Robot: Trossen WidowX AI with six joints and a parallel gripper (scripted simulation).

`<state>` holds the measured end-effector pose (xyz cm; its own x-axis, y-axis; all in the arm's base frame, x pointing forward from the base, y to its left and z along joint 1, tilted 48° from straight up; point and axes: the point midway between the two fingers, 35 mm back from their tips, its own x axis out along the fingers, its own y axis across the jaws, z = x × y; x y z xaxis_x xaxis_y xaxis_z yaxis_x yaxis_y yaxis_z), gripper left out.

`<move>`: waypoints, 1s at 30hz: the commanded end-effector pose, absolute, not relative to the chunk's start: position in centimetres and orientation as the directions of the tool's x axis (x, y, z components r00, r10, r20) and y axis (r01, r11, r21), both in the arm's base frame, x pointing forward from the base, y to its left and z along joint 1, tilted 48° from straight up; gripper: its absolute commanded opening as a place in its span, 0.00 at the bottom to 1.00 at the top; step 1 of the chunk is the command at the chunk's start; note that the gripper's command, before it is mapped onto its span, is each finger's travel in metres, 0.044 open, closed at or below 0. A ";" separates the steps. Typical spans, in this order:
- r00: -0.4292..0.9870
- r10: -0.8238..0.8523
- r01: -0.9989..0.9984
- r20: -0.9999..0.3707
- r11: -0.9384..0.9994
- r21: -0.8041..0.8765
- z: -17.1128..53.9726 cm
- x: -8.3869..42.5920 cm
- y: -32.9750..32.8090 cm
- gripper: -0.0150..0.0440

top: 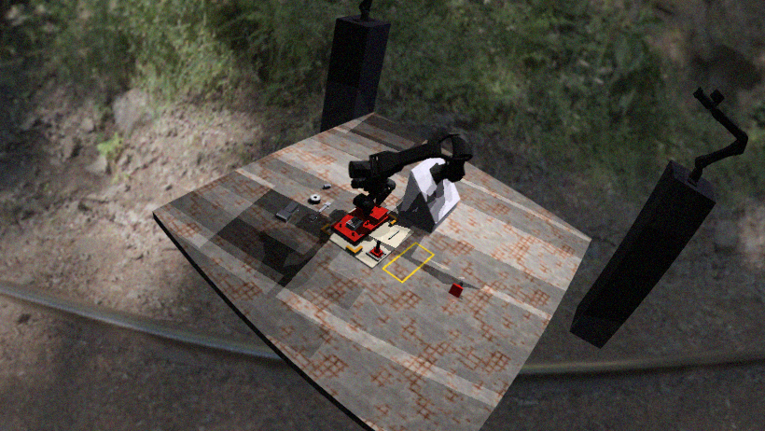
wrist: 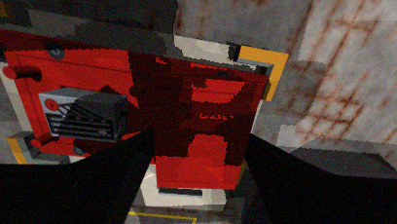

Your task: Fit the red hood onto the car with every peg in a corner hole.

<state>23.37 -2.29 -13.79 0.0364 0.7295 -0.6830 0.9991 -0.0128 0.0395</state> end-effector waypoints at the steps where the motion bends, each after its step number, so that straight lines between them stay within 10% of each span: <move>1: 0.036 0.730 0.999 -0.683 -0.012 0.040 -13.7 23.4 -2.4 0.50; 7: 0.036 0.729 0.999 -0.683 -0.012 0.040 -13.2 23.3 -3.0 0.25; 30: 0.036 0.728 0.999 -0.685 -0.012 0.039 -10.0 23.2 -6.5 0.25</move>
<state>23.00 -5.68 -10.61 0.0334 0.7351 -0.6771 0.9994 -0.0170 0.0309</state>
